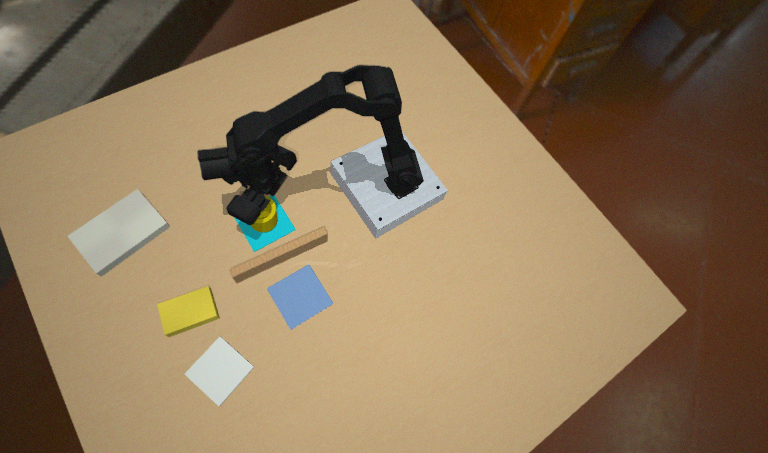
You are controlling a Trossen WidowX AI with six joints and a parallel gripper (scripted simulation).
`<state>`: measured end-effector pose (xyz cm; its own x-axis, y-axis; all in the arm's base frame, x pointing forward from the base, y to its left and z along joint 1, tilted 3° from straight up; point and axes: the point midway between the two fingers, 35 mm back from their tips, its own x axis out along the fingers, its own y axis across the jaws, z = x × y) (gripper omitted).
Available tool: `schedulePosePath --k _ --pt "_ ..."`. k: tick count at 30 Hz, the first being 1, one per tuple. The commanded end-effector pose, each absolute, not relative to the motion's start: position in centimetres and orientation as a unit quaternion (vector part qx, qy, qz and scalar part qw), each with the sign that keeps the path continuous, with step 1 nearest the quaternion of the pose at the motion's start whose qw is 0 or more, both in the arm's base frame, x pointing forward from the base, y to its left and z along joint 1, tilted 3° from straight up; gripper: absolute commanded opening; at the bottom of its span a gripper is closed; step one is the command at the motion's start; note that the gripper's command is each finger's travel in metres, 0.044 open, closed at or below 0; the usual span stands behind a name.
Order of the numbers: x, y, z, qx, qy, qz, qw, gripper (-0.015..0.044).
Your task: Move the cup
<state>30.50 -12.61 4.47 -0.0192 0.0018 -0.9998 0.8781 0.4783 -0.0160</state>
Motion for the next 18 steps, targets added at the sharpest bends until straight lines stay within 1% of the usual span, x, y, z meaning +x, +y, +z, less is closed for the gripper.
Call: schedulePosePath --k 1,11,18 --pt "30.6 -12.7 5.2 0.358 0.611 -0.365 0.604 0.0147" --pt "30.4 -12.4 6.6 0.357 0.612 -0.365 0.604 0.0147" --pt "30.3 -12.4 6.2 0.357 0.614 -0.363 0.603 0.033"
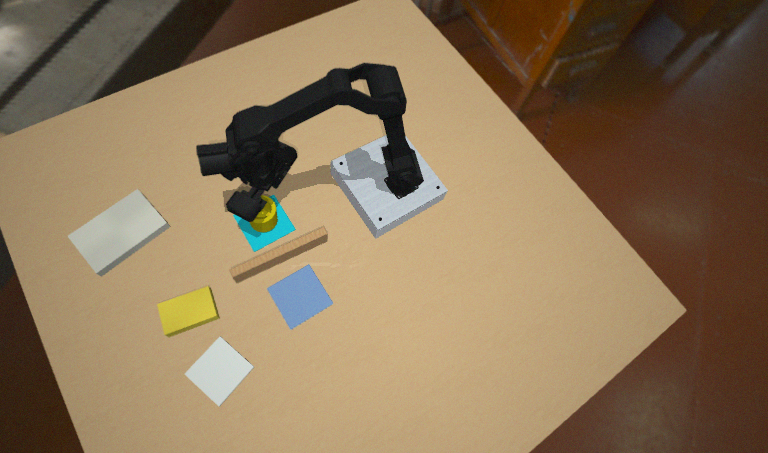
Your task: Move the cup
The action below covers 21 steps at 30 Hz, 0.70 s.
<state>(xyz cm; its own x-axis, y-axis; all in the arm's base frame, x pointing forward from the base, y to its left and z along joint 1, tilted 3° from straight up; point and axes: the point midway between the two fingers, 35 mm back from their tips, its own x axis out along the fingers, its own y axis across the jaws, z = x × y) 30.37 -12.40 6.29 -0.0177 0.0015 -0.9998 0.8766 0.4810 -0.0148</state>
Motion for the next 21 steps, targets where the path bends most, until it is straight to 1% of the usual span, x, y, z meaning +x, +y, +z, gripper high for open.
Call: schedulePosePath --k 1,4,5,21 --pt "30.3 -12.4 6.2 0.357 0.614 -0.363 0.603 0.0356" --pt "30.4 -12.4 6.6 0.357 0.614 -0.363 0.603 0.0435" --pt "30.4 -12.4 6.8 0.357 0.614 -0.363 0.603 0.044" --pt "30.4 -12.2 12.6 0.357 0.612 -0.365 0.604 0.044"
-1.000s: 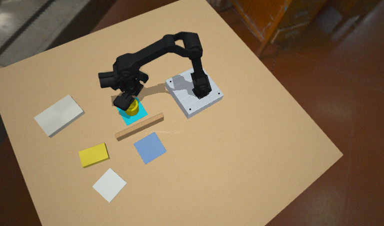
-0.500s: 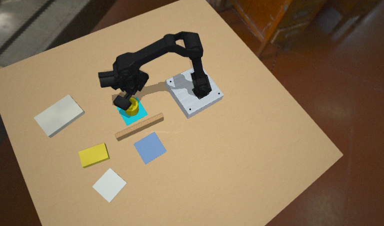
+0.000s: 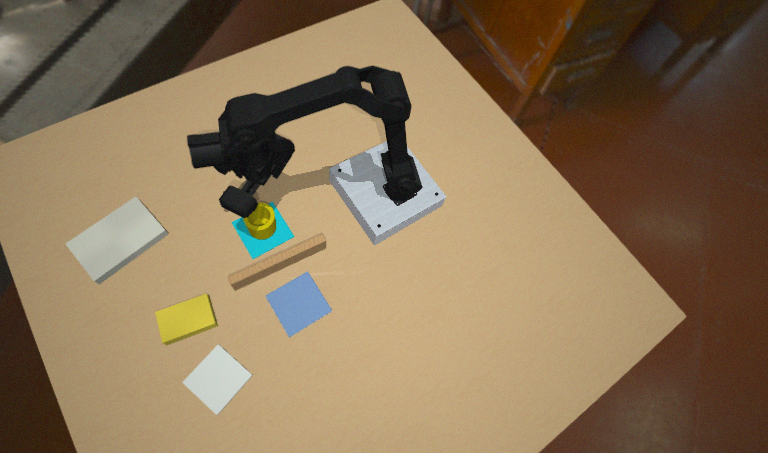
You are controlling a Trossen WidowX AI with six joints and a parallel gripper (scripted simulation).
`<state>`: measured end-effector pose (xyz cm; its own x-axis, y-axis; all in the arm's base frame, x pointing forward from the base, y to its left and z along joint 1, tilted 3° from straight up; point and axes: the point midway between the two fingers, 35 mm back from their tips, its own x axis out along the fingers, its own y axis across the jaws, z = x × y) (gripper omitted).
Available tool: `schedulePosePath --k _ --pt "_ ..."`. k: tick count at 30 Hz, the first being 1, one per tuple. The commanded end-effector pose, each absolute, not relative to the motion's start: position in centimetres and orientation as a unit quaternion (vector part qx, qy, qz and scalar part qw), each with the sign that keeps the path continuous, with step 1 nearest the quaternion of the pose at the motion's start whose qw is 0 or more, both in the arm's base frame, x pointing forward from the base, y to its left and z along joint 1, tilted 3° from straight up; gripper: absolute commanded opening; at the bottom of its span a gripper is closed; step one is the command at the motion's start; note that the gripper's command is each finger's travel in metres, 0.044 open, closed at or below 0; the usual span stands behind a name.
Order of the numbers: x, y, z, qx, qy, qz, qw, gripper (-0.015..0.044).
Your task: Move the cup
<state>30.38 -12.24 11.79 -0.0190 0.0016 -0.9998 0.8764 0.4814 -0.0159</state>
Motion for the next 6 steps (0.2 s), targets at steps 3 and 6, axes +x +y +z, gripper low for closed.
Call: schedulePosePath --k 3,6 --pt "30.38 -12.19 12.25 0.357 0.613 -0.363 0.604 0.044" --pt "30.38 -12.19 12.25 0.357 0.613 -0.363 0.604 0.044"
